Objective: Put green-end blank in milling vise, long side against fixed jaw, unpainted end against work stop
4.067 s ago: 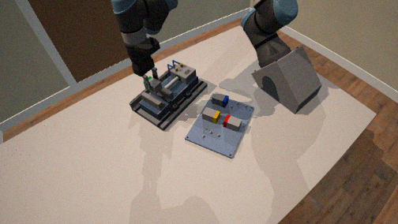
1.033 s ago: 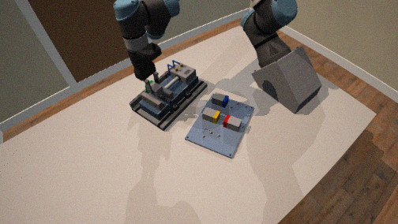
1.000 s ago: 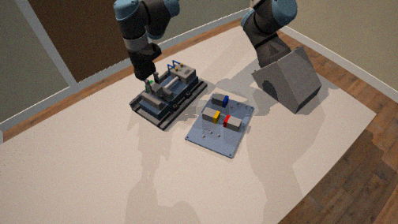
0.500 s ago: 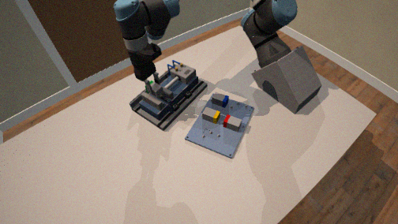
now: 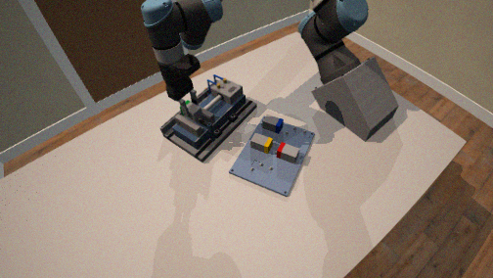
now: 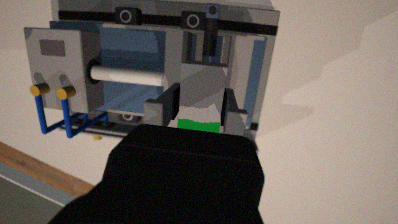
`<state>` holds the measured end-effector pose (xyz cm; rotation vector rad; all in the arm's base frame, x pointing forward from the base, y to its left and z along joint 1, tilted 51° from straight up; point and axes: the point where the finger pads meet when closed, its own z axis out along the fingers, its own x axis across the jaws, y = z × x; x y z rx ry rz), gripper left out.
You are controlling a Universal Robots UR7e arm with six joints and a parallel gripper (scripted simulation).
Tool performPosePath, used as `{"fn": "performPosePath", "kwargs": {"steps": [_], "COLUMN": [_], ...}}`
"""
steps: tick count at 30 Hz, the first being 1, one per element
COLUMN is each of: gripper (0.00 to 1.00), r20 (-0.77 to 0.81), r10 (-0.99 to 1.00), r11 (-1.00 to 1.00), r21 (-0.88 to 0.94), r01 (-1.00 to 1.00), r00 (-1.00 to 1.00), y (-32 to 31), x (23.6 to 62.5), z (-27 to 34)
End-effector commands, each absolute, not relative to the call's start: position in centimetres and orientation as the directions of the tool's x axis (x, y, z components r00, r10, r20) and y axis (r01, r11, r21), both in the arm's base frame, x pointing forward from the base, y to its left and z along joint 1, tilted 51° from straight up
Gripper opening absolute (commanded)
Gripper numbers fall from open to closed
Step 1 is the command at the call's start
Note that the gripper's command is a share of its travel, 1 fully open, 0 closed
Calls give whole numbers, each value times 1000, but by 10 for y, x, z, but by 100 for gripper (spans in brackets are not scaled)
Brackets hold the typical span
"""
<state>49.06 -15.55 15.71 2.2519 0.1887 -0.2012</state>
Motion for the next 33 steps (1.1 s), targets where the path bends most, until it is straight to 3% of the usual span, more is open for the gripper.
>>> {"fn": "performPosePath", "kwargs": {"steps": [1,33], "gripper": [0,0], "r20": [-207,-207], "r10": [68,68], "r11": [-631,-631], "r21": [749,749], "r01": [203,203], "r00": [976,976], "y": [-156,-158], "x": [491,491], "z": [157,155]}}
